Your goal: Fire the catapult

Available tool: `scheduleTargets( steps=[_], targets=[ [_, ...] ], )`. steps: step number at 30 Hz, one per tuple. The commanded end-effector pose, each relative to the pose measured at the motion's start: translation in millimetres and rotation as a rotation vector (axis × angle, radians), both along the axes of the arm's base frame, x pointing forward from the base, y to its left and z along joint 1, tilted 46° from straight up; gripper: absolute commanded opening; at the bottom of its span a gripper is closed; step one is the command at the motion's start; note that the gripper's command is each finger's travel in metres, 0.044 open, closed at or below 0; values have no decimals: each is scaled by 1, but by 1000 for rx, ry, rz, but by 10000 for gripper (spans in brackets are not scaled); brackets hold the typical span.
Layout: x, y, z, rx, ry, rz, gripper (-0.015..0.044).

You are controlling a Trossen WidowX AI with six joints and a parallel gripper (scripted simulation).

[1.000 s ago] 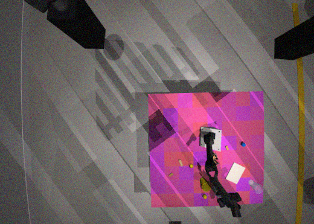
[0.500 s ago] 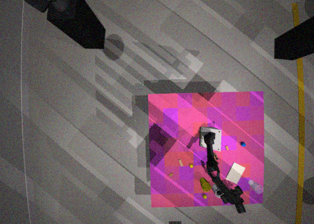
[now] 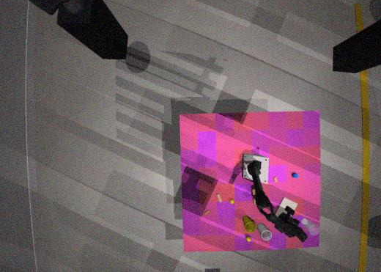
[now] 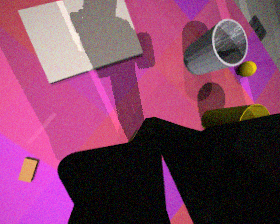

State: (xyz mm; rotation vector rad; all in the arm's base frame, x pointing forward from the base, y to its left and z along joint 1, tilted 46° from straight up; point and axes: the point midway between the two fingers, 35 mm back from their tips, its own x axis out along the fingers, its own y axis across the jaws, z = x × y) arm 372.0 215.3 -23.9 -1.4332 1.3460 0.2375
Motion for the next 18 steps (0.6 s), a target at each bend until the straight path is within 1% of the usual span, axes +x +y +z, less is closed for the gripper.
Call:
scheduleTargets(
  steps=[1,9,18],
  targets=[
    [-30,-10,-17,-105,118,39,0],
    [-80,-34,-28,-300,304,104,0],
    [-127,-64,-25,-532,503,171,0]
  ],
)
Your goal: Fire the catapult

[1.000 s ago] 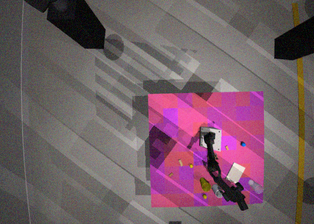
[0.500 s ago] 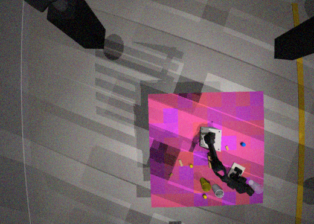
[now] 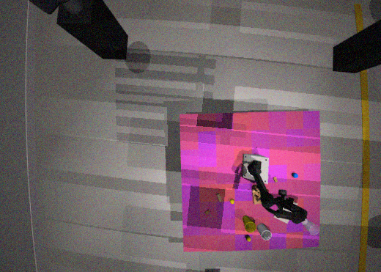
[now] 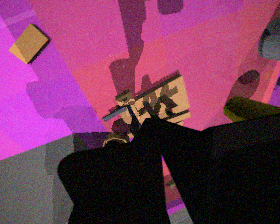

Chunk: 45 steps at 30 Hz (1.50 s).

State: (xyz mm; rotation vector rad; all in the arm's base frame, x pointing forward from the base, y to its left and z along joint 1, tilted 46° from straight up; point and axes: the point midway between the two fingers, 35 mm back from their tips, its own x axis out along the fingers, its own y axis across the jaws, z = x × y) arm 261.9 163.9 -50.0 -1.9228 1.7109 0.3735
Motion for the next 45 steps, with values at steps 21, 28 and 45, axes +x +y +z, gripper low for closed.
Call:
scheduleTargets(
  steps=[21,28,45],
  targets=[
    [-56,-43,16,-348,276,106,0],
    [-55,-51,8,-348,276,106,0],
    [-52,-70,-13,-348,276,106,0]
  ],
)
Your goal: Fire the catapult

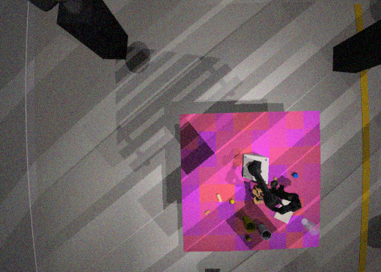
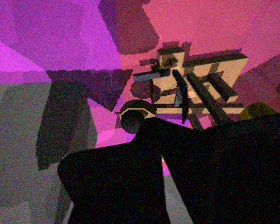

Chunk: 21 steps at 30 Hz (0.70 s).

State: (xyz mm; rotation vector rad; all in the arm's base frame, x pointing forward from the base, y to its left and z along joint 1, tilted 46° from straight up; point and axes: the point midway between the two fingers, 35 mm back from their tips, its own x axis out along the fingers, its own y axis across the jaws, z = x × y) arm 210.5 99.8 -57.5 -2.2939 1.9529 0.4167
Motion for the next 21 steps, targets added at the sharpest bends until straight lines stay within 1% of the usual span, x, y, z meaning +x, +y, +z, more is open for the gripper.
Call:
scheduleTargets(
  steps=[1,21],
  targets=[
    [0,-7,-7,-10,8,5,0],
    [0,-31,-30,-11,7,5,0]
  ],
)
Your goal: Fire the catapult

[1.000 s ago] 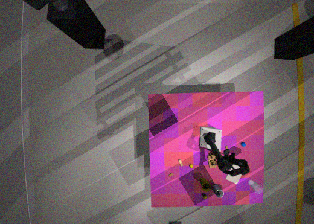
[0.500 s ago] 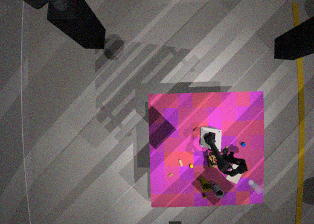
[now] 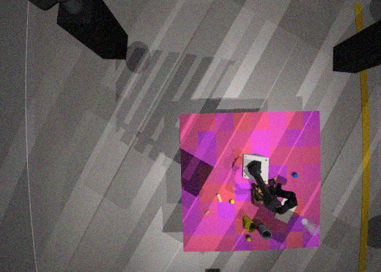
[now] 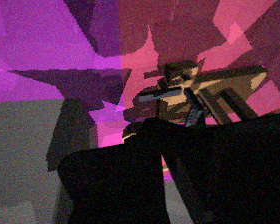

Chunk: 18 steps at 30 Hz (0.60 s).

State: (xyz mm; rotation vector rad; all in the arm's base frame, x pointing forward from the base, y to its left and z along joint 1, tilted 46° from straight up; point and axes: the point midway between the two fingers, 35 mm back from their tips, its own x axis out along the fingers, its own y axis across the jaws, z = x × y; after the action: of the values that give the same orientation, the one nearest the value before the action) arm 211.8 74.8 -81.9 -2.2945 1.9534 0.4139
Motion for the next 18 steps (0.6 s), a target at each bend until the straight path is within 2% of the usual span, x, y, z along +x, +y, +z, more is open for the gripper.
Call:
scheduleTargets(
  steps=[1,18],
  targets=[
    [-1,-7,-6,-10,8,5,0],
    [-3,-27,-22,-13,7,4,0]
  ],
)
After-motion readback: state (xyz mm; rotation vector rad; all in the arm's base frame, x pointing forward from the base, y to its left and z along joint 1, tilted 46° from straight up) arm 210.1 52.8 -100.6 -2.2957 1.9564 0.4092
